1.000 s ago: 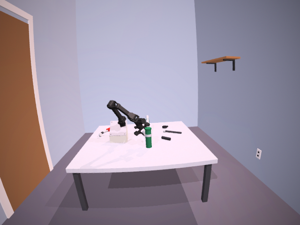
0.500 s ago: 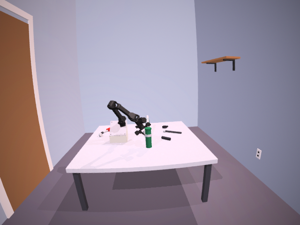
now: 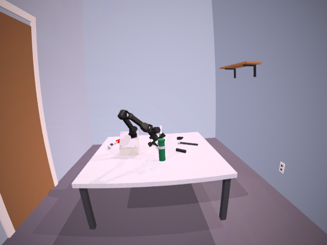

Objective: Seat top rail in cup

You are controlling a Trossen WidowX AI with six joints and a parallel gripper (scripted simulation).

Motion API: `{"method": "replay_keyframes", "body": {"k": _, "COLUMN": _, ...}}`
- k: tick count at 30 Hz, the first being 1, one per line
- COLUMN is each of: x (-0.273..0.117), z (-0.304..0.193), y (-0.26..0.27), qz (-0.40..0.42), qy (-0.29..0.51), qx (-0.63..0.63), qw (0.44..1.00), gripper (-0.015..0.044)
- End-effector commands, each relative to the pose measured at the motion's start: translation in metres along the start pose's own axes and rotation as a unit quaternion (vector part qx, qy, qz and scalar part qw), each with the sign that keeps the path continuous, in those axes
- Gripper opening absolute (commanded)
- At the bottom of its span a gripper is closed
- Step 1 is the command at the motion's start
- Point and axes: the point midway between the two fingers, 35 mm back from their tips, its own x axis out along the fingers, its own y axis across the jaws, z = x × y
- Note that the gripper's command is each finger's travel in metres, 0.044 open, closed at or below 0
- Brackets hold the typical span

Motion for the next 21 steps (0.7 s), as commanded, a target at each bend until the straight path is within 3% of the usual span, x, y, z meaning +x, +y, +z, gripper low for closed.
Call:
{"method": "replay_keyframes", "body": {"k": 1, "x": 0.002, "z": 0.0, "y": -0.003, "qz": 0.0, "qy": 0.009, "qx": 0.017, "qw": 1.0, "gripper": 0.0}}
{"method": "replay_keyframes", "body": {"k": 21, "x": 0.01, "z": -0.002, "y": -0.017, "qz": 0.0, "qy": 0.053, "qx": 0.093, "qw": 0.994, "gripper": 0.0}}
